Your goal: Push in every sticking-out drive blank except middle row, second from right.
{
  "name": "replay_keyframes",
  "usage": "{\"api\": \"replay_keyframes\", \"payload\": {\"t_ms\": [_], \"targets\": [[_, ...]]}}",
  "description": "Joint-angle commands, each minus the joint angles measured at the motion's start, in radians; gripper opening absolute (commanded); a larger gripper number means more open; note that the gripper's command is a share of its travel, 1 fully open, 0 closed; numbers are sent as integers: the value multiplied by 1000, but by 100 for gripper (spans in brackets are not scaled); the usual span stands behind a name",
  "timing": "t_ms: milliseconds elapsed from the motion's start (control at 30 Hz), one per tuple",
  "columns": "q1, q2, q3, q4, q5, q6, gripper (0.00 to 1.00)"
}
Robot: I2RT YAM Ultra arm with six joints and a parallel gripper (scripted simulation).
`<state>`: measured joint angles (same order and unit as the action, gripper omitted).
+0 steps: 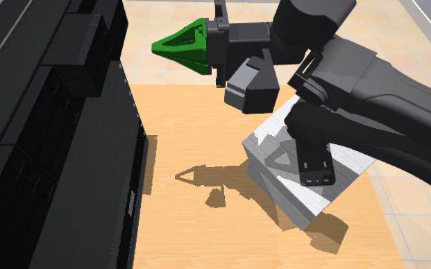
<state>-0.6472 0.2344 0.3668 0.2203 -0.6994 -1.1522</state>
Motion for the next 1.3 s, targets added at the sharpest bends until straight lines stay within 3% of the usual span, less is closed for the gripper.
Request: {"api": "replay_keyframes", "payload": {"t_ms": [0, 233, 300, 467, 633, 1267], "targets": [[34, 28, 39, -38, 54, -19, 0], [177, 141, 64, 43, 183, -70, 0], [177, 141, 64, 43, 183, -70, 0], [293, 265, 96, 117, 295, -107, 0], [347, 338, 117, 164, 353, -123, 0], [350, 334, 125, 153, 368, -123, 0]]}}
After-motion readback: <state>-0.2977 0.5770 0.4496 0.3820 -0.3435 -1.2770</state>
